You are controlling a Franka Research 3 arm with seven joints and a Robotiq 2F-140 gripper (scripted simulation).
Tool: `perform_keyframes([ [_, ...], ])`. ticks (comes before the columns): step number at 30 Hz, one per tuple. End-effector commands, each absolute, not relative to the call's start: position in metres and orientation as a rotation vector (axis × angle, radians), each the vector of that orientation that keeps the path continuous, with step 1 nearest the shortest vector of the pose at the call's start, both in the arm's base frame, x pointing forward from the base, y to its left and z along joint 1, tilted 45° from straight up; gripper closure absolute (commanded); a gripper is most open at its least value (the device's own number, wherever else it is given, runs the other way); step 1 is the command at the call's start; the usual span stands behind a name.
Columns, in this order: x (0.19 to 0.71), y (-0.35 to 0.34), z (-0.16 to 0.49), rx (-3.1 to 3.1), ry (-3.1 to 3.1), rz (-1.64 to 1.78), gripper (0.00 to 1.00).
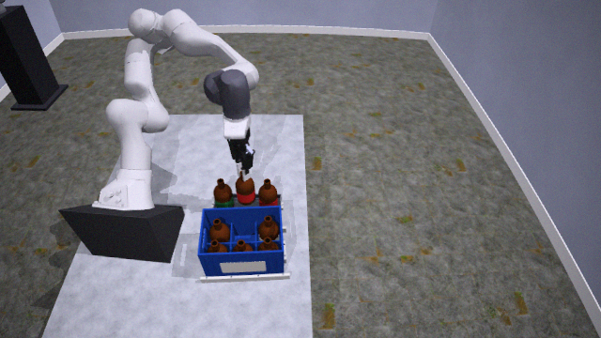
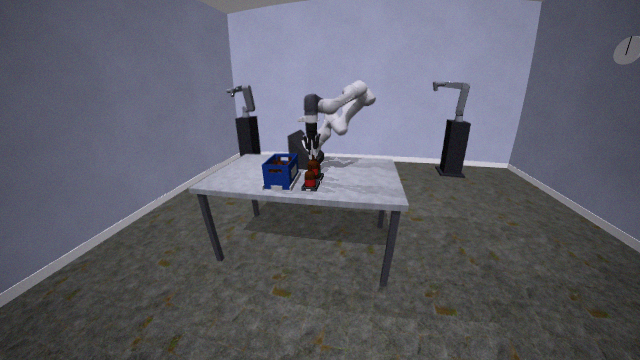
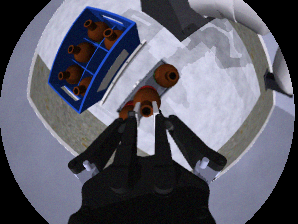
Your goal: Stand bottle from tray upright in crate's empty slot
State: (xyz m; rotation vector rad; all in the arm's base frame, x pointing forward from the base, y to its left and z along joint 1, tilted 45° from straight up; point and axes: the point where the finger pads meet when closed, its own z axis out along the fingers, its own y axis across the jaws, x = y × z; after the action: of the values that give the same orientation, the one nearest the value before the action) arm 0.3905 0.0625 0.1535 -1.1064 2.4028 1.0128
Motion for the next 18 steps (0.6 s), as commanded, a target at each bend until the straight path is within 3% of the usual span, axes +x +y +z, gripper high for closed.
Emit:
perform_keyframes([
  [1,0.391,0.057,0.158,-1.101,2.407,1.010,1.00],
  [18,0.393,0.044,0.171,-1.101,2.407,1.010,1.00],
])
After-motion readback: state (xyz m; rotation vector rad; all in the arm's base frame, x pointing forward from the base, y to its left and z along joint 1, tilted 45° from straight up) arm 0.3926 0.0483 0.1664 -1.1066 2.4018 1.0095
